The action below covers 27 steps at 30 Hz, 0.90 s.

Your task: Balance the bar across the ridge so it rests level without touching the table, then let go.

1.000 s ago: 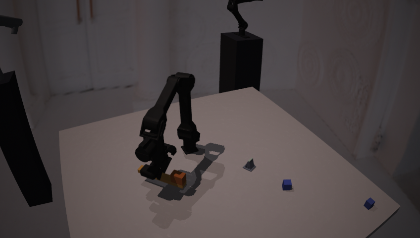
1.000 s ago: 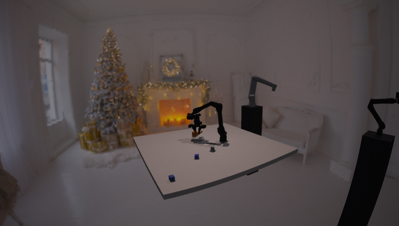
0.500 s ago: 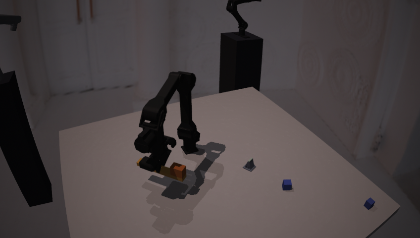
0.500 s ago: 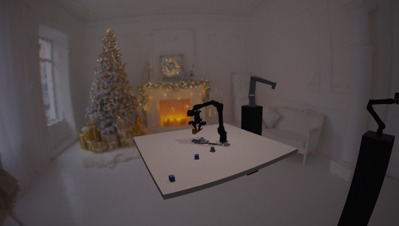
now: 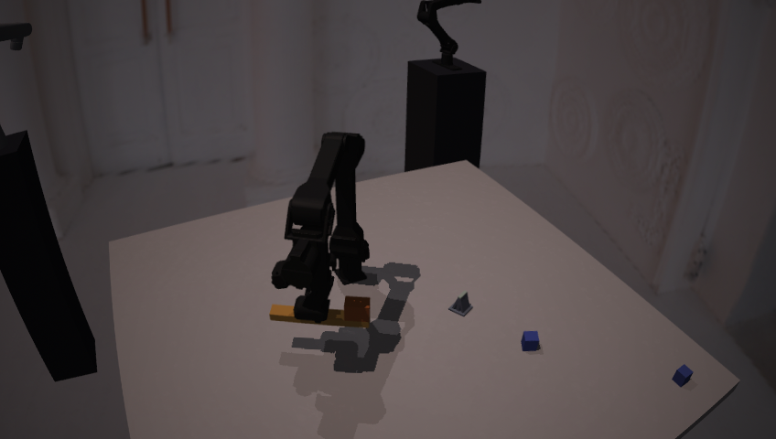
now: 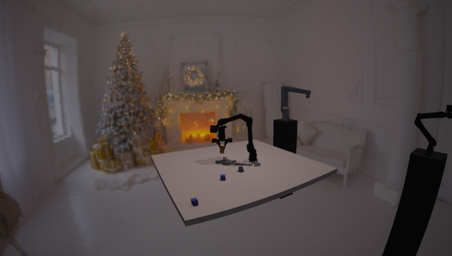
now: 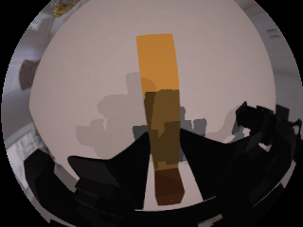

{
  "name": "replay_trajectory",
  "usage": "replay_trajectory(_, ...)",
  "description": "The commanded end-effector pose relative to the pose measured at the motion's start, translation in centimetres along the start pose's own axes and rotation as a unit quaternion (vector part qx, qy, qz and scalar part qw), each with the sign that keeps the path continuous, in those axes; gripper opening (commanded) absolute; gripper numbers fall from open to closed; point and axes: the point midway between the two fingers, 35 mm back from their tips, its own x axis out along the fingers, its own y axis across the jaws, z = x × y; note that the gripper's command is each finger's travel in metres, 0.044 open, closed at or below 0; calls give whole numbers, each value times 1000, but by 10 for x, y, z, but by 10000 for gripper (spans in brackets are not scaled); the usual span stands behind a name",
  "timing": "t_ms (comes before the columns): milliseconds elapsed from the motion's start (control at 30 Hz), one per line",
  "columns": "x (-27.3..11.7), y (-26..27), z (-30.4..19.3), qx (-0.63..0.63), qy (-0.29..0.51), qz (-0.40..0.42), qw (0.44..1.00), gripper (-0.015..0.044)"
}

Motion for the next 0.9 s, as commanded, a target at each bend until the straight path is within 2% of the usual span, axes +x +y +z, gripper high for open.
replay_trajectory(0, -2, 1, -14, -49, 0, 3, 999, 0)
replay_trajectory(433, -3, -1, -65, -235, 1, 3, 972, 0)
replay_trajectory(867, -3, -11, -116, -417, 3, 4, 909, 0)
